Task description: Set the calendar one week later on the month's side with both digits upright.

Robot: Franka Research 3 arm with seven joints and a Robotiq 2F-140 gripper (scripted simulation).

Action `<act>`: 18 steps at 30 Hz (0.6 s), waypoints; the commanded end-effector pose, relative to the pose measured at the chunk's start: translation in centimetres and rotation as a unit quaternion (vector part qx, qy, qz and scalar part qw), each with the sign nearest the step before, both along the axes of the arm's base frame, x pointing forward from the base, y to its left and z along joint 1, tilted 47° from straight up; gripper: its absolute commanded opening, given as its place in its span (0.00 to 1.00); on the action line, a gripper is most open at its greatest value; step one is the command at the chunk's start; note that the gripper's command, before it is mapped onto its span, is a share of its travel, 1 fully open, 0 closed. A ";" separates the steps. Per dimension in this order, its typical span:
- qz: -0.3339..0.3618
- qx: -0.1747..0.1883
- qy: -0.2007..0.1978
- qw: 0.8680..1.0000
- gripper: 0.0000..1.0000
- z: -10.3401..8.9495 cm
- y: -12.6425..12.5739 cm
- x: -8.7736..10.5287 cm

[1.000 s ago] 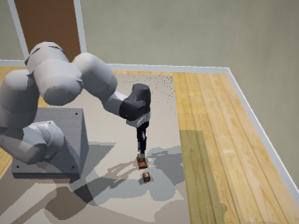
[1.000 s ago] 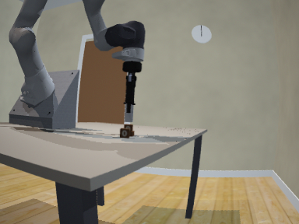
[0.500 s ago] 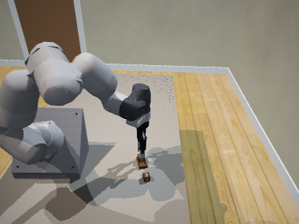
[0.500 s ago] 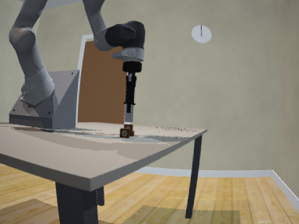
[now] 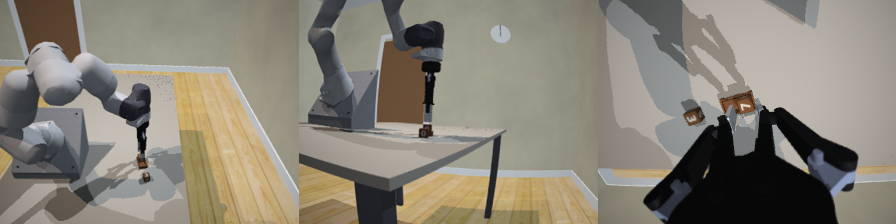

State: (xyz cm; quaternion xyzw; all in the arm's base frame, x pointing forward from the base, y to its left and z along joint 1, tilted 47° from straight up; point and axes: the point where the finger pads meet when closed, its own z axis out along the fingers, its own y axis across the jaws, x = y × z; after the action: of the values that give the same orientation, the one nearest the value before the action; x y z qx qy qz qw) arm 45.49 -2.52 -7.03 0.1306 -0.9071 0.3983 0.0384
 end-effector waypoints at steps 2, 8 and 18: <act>-0.002 0.001 -0.002 1.000 0.29 -0.1 0.0 0.0; -0.002 0.001 -0.002 1.000 0.29 -0.1 0.0 0.0; -0.002 0.001 -0.002 1.000 0.29 -0.5 -0.5 0.0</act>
State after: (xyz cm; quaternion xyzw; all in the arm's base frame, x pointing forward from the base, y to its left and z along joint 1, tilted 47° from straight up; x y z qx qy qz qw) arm 45.42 -2.82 -7.35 0.1310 -0.9067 0.3990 0.0397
